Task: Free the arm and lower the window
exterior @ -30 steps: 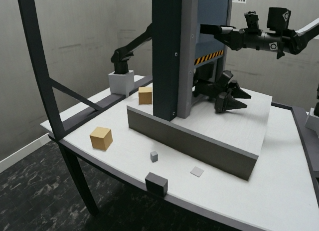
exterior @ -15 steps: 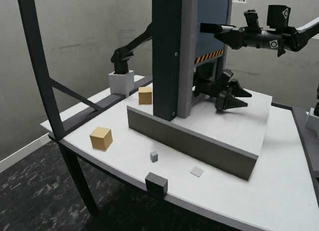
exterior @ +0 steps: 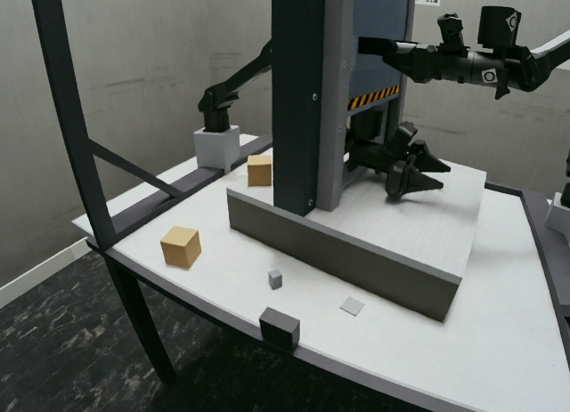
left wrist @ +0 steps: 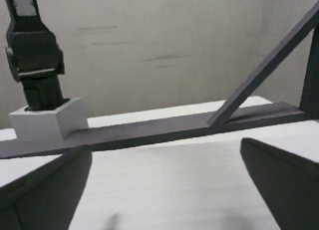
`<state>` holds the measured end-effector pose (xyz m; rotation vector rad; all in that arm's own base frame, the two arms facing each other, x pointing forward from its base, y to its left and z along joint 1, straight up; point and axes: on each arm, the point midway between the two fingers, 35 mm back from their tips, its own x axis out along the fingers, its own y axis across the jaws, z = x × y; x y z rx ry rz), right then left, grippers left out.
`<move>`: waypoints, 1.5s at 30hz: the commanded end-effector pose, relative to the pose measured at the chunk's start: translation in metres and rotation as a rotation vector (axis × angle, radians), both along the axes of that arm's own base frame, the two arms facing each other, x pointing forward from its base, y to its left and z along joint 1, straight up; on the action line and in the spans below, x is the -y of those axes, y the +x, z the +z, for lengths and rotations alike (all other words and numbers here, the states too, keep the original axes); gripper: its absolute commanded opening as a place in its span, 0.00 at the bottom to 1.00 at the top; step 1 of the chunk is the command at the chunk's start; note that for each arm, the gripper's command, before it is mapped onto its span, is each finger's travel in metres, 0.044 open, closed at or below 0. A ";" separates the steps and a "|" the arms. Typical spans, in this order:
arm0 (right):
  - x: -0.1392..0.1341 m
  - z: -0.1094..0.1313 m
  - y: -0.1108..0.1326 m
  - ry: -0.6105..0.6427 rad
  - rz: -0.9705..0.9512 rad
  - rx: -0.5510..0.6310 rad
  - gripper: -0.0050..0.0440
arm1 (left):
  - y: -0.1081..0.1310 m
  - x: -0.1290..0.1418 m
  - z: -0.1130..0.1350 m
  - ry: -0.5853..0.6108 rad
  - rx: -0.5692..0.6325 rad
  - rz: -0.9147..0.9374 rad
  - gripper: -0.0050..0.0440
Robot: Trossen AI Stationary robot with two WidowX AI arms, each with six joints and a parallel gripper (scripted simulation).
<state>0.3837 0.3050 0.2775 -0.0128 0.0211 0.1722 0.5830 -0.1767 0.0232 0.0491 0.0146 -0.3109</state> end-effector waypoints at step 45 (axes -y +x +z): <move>0.004 0.102 -0.003 0.165 0.027 0.174 0.92 | 0.004 0.001 0.023 -0.012 0.041 0.000 0.92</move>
